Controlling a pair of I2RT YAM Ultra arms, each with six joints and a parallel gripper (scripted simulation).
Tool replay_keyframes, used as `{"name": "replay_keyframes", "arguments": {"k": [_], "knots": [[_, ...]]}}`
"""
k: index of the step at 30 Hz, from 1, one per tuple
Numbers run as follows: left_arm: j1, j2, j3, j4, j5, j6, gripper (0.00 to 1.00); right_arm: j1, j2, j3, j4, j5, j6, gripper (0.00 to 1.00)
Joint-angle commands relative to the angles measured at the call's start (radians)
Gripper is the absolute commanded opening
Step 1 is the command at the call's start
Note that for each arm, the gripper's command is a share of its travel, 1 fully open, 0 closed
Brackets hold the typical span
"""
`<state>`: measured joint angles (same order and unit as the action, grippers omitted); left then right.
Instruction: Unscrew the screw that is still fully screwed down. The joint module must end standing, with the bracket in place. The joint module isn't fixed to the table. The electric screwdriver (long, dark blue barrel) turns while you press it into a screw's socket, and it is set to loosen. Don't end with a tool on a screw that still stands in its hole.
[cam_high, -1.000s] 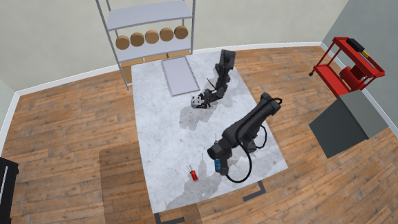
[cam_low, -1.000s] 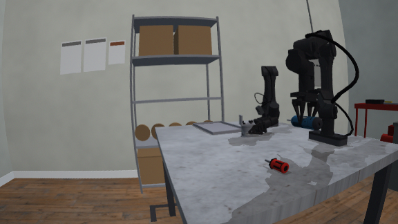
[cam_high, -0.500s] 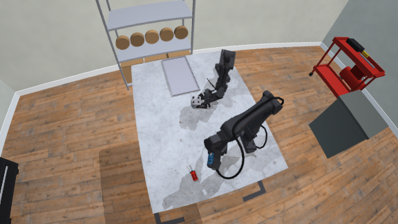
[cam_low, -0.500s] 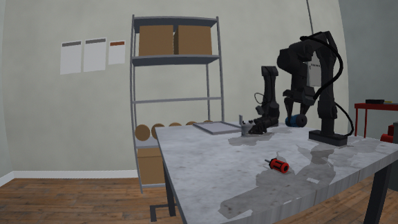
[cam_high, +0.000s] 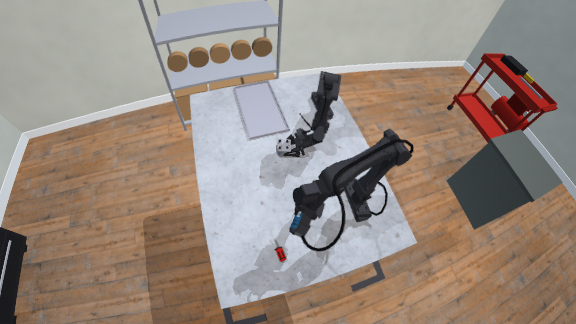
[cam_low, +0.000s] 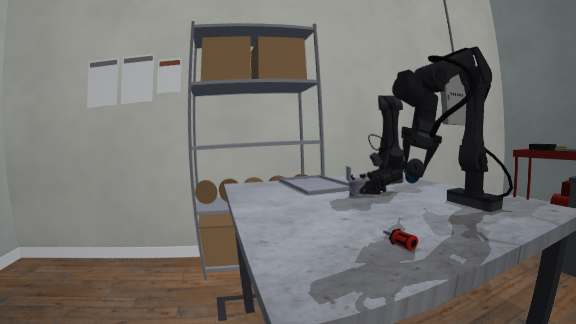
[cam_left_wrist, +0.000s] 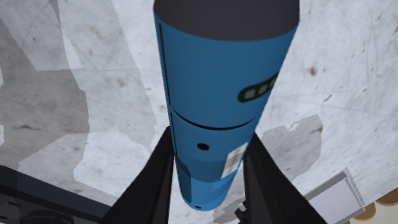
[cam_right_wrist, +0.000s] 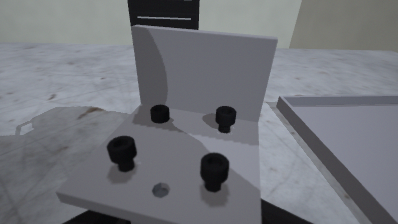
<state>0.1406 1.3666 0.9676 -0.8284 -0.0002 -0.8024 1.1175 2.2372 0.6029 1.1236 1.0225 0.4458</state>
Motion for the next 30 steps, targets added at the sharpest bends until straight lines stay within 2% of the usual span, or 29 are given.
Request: {"name": "replay_keyframes", "arguments": {"k": [1,4,6,15,21,23,30], "knots": [[-0.015,-0.044,0.031,0.074,-0.006,0.035,0.42,-0.001,-0.006,0.003,0.002,0.001,0.001,0.59],[0.003,-0.043,0.031,0.075,-0.008,0.036,0.42,-0.001,-0.006,0.003,0.002,0.001,0.001,0.59],[-0.035,-0.047,-0.019,0.1,-0.006,0.051,0.42,-0.001,-0.006,0.003,0.002,0.001,0.001,0.59],[-0.128,-0.094,-0.06,0.198,-0.005,0.122,0.42,-0.001,-0.006,0.003,0.002,0.001,0.001,0.59],[-0.12,-0.105,-0.028,0.213,-0.009,0.132,0.42,-0.001,-0.006,0.003,0.002,0.001,0.001,0.59],[-0.158,-0.108,-0.077,0.239,-0.006,0.147,0.42,-0.001,-0.006,0.003,0.002,0.001,0.001,0.59],[-0.231,-0.149,-0.109,0.312,-0.006,0.201,0.42,-0.001,-0.006,0.003,0.002,0.001,0.001,0.59]]}}
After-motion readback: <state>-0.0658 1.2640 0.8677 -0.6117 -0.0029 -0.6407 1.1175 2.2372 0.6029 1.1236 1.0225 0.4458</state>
